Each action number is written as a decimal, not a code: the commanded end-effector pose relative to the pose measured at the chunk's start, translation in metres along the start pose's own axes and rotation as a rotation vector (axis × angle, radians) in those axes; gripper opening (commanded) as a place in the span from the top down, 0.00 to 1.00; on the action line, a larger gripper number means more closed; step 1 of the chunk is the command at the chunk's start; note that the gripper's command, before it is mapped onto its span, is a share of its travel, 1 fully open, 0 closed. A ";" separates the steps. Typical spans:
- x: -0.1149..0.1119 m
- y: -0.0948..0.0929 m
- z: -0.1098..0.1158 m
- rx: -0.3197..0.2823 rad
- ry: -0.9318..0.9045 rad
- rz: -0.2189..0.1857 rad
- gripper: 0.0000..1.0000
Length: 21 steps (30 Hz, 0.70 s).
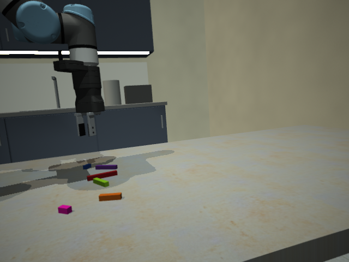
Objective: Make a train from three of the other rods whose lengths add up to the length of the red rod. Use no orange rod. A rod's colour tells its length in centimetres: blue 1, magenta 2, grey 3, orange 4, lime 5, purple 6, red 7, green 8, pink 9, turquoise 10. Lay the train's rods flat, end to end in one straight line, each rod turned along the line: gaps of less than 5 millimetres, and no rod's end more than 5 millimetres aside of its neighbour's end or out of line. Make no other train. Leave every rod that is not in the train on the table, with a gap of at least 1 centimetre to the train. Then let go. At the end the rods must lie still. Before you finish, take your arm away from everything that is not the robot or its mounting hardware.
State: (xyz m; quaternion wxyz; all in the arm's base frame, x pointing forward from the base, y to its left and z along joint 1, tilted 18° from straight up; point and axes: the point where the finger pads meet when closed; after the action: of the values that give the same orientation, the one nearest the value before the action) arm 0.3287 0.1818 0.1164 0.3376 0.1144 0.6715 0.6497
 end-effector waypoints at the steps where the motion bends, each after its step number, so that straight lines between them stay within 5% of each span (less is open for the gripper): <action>1: 0.000 0.001 0.000 0.000 0.000 0.000 0.00; 21: -0.001 0.001 -0.001 0.000 -0.014 0.000 0.00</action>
State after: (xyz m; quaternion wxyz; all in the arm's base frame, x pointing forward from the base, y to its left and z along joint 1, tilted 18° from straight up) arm 0.3285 0.1815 0.1168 0.3388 0.1161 0.6710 0.6493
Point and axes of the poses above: the point where the finger pads meet when closed, its own y axis back along the fingers, its own x axis across the jaws, z = x × y, and after that the axes turned 7 degrees about -y, right-handed
